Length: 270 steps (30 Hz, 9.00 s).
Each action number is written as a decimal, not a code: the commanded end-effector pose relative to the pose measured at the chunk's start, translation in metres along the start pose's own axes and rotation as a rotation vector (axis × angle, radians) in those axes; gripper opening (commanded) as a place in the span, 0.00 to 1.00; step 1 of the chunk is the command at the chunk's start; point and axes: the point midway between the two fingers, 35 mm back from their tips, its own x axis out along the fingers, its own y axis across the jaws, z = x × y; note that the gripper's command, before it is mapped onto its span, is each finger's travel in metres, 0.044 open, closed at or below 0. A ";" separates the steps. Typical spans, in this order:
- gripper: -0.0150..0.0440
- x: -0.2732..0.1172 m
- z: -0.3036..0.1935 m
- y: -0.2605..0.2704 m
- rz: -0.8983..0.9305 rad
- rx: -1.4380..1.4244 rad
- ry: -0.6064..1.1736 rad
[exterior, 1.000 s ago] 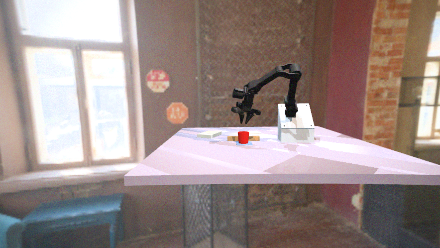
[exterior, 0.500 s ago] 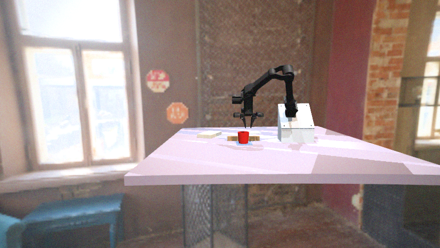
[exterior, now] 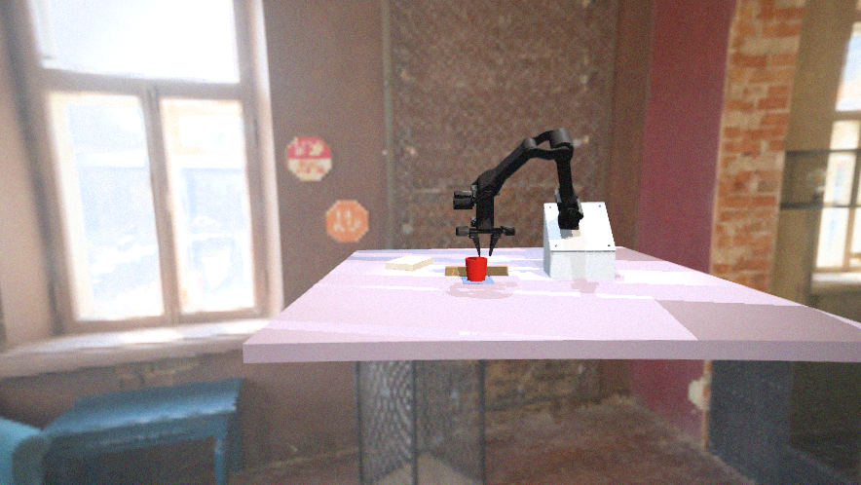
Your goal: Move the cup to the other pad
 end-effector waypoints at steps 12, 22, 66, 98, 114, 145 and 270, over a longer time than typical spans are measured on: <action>0.50 0.026 0.000 -0.003 -0.005 0.009 0.004; 0.50 0.042 -0.001 -0.005 -0.005 0.009 0.007; 0.25 -0.017 0.005 -0.007 -0.005 0.009 0.005; 0.25 -0.016 0.032 -0.009 -0.006 0.010 0.001; 0.25 -0.017 0.072 -0.011 -0.005 0.009 0.000; 0.25 -0.019 0.142 -0.016 -0.004 0.008 -0.003; 0.83 -0.012 0.183 -0.022 -0.005 0.014 0.002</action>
